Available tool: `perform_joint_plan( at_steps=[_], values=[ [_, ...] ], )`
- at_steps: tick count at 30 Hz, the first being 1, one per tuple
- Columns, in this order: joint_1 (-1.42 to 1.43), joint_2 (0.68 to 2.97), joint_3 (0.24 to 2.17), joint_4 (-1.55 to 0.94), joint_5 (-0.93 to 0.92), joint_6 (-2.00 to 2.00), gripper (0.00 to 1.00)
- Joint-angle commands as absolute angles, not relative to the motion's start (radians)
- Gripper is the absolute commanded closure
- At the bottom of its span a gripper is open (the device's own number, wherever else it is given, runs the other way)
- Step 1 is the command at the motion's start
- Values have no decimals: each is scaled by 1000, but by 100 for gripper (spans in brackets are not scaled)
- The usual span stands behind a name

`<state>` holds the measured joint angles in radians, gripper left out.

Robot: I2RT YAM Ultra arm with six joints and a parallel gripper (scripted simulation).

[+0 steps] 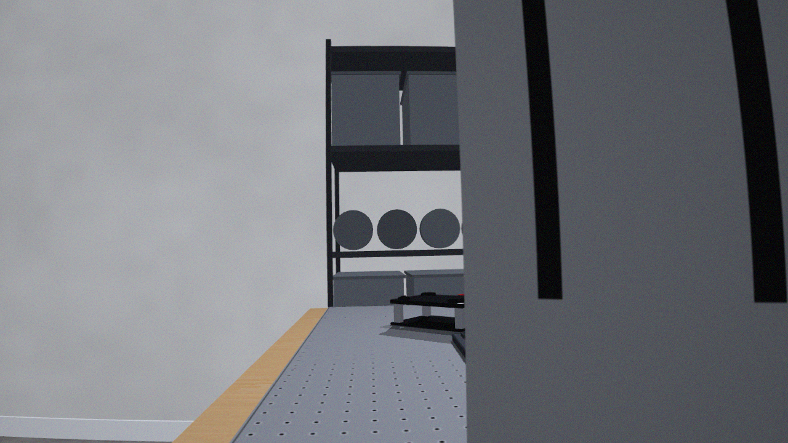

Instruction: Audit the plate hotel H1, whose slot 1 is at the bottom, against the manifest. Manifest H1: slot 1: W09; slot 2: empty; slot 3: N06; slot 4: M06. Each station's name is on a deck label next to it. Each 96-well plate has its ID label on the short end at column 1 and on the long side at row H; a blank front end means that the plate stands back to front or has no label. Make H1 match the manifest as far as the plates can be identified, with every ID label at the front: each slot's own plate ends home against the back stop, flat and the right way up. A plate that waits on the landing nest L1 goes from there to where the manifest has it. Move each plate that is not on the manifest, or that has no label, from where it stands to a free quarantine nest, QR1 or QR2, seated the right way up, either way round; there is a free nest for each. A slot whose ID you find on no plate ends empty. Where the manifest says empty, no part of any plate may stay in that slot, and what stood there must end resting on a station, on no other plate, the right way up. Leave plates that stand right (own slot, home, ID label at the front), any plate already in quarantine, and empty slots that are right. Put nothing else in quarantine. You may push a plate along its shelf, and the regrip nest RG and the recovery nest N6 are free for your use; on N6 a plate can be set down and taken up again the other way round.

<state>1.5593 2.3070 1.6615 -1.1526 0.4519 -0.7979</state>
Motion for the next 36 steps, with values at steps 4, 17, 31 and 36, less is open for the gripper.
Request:
perform_joint_plan(
  at_steps=[4, 17, 31, 36],
  values=[
    [1561, 2348, 1729, -1244, 441, -848, 0],
    [1518, 2364, 1593, -1098, 463, -883, 0],
    [1480, 2400, 1499, -947, 472, -931, 0],
    [1456, 2416, 1468, -892, 479, -949, 0]
  ],
)
